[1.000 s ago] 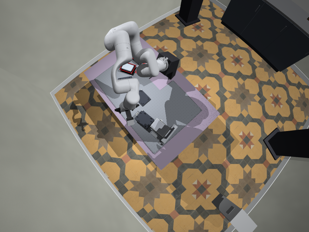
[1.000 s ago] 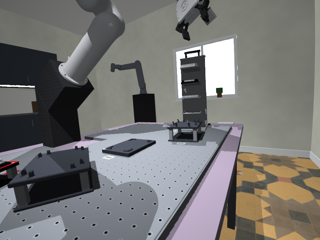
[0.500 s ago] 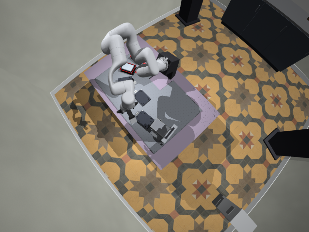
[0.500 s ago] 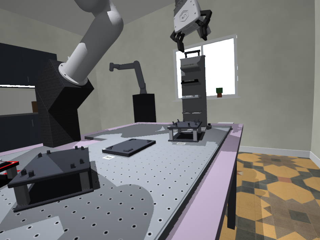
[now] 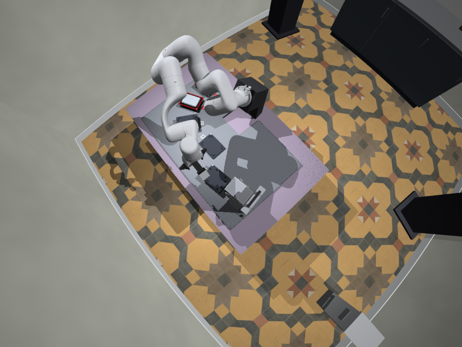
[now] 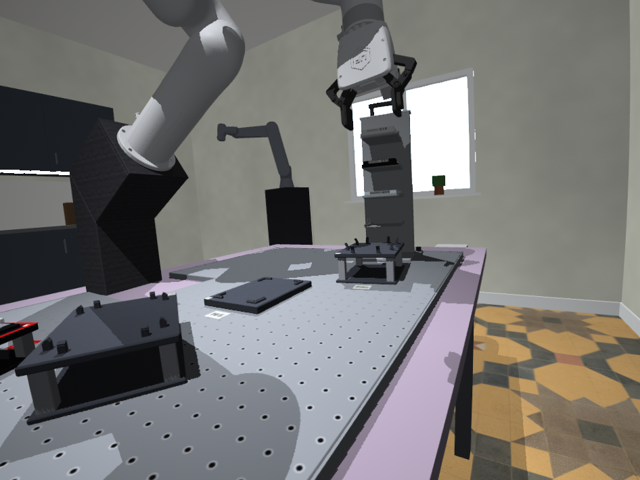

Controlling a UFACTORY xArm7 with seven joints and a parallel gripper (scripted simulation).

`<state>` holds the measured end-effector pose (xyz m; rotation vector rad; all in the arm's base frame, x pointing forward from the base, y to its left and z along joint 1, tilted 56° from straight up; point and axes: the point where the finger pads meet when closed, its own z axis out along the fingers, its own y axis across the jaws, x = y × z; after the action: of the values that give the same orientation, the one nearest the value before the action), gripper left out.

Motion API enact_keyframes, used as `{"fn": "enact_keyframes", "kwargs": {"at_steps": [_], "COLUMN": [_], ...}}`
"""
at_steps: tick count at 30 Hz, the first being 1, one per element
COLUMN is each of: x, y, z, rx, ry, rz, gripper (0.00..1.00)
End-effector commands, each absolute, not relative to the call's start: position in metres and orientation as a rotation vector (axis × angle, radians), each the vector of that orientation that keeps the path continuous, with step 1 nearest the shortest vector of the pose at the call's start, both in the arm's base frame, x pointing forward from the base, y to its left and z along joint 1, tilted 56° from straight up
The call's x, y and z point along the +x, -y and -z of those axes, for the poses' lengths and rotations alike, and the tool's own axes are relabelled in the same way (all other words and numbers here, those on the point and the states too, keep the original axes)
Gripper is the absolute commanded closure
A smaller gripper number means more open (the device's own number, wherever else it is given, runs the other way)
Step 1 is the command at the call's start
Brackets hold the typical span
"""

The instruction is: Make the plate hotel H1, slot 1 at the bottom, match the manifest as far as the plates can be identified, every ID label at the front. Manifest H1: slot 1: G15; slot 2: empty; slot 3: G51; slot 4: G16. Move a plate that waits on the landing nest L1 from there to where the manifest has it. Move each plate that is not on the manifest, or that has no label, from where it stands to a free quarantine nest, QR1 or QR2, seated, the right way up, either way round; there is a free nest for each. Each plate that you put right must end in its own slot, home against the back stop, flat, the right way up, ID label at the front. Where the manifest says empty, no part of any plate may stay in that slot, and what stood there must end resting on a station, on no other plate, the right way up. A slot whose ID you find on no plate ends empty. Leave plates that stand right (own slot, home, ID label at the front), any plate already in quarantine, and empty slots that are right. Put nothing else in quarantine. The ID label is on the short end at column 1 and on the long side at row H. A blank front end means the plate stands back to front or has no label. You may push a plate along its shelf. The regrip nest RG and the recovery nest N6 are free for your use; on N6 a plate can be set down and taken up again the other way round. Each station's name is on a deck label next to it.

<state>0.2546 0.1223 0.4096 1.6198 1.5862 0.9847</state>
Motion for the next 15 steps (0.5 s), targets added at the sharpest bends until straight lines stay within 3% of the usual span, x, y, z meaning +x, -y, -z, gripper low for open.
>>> {"fn": "enact_keyframes", "kwargs": {"at_steps": [1, 15], "x": [0.264, 0.277], "y": [-0.121, -0.122], "z": [-0.395, -0.359], "rx": [1.560, 1.462], "ry": [-1.680, -1.813], "rz": [-0.967, -0.947], "gripper": [0.00, 0.00]}}
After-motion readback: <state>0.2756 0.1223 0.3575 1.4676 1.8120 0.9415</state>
